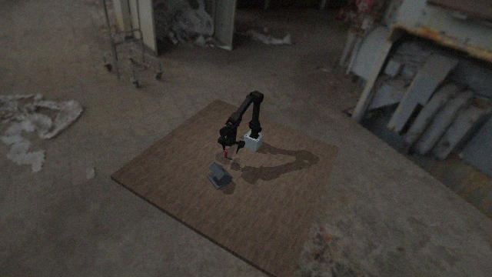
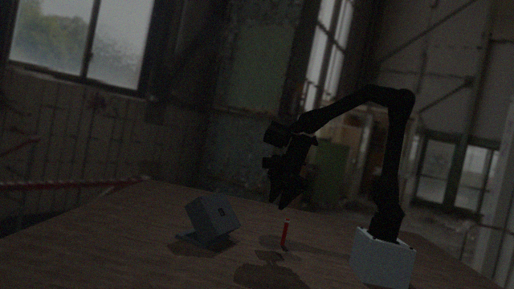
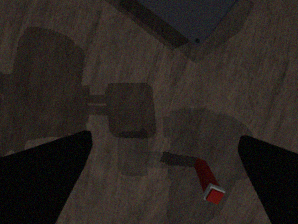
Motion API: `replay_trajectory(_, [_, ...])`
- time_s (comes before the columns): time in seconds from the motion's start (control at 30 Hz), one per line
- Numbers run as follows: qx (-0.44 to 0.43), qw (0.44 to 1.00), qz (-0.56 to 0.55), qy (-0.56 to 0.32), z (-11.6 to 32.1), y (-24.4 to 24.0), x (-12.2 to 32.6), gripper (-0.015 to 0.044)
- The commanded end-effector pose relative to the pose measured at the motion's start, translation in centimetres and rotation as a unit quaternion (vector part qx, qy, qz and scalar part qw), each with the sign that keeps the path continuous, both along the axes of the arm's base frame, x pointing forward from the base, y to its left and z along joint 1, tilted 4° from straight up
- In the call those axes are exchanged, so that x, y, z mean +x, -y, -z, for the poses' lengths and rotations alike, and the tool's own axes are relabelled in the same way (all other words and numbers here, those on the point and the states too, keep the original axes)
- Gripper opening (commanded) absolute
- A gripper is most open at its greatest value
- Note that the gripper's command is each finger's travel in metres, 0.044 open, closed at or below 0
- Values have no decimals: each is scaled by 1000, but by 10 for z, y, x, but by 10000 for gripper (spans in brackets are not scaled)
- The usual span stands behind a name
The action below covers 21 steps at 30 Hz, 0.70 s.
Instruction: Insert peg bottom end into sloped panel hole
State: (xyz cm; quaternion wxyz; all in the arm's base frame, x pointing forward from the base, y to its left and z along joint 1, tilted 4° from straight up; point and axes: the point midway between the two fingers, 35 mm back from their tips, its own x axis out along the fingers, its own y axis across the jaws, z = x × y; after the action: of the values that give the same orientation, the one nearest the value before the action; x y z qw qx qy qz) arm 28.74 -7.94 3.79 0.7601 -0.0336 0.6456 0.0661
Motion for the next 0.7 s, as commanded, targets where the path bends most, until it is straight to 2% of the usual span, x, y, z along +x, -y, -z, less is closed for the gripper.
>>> replay_trajectory(0.0, [-9, 997, 65, -40, 10, 18, -17, 440])
replay_trajectory(0.3, [-30, 978, 183, -100, 19, 51, -49, 440])
replay_trajectory(0.67, [-32, 976, 191, -104, 23, 55, -51, 440])
